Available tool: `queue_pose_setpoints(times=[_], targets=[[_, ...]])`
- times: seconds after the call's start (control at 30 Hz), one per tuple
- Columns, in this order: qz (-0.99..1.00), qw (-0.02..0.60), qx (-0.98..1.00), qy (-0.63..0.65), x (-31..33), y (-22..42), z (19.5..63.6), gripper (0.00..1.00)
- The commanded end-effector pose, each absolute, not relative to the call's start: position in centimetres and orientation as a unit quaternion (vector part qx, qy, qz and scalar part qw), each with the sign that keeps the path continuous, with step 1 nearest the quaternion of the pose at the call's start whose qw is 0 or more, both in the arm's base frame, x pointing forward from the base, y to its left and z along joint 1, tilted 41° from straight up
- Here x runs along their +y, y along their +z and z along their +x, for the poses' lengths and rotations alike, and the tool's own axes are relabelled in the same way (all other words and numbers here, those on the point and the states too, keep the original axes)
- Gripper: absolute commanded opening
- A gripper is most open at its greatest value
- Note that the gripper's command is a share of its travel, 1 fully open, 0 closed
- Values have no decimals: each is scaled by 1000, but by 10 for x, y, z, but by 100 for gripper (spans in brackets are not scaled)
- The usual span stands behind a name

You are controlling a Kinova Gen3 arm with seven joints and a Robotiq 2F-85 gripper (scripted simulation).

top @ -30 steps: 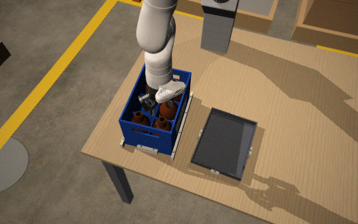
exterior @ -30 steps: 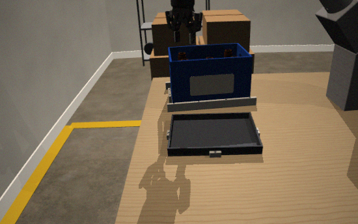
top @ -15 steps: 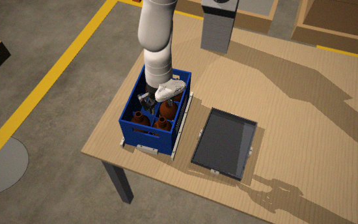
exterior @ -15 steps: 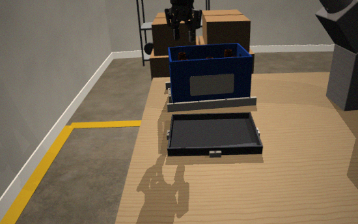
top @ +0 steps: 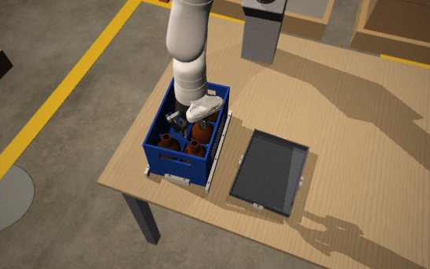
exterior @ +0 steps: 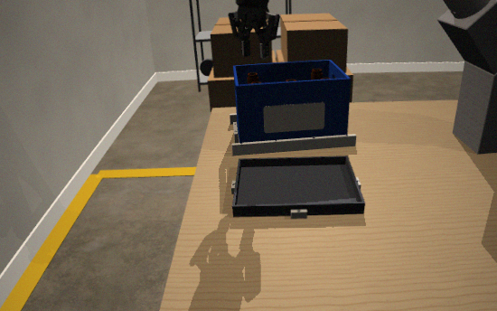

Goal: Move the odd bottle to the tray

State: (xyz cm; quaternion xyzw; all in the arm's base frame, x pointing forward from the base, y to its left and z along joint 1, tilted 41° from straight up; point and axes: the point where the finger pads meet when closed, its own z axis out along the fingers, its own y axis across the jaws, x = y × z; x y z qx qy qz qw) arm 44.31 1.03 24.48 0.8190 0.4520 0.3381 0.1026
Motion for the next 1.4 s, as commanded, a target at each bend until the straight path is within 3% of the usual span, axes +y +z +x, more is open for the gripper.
queue_pose_setpoints(times=[0.0,1.0,1.37], targets=[[819,103,452,339,10,245,443,0],[819,103,452,338,8,244,443,0],[821,110,454,327,-67,189,405,0]])
